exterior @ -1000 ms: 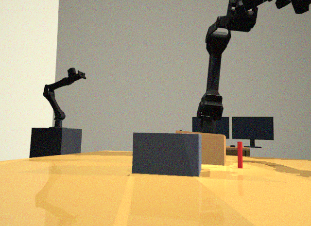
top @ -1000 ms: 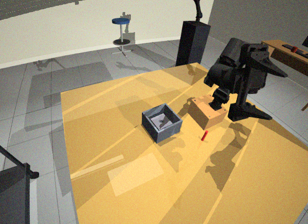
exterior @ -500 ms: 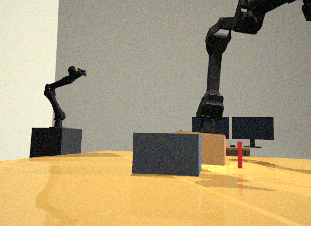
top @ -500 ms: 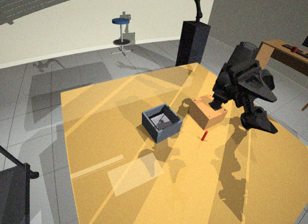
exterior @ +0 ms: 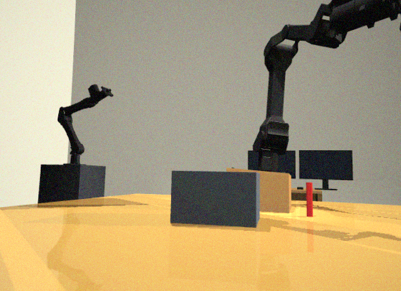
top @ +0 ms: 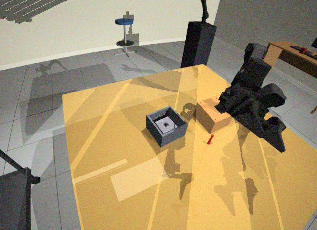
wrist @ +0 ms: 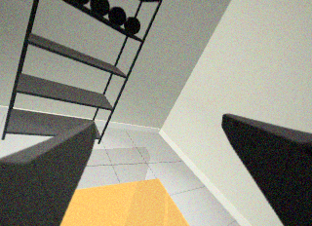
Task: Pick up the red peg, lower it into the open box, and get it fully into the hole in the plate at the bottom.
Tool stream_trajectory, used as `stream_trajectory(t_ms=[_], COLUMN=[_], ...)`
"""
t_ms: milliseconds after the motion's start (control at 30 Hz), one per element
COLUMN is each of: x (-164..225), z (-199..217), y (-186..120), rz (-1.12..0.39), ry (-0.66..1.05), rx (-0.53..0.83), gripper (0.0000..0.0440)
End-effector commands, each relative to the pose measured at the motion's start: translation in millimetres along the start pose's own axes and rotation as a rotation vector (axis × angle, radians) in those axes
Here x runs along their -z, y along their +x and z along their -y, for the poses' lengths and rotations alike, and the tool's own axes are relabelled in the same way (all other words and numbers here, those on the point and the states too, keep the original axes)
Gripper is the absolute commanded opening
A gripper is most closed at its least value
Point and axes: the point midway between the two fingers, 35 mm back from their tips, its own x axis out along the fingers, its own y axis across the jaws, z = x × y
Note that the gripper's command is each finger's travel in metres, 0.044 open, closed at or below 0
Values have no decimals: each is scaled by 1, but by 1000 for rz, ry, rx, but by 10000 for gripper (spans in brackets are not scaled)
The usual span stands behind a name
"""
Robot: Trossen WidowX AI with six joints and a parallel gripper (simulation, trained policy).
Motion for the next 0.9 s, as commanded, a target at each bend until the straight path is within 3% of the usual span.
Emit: stream_trajectory(t_ms=[0,433,867], x=[7,51,99], z=[-8,-49,-92], y=[-1,-9,-39], rz=[-49,-308,-606], ry=[88,451,774], rx=[4,22,103], gripper=[440,440,440])
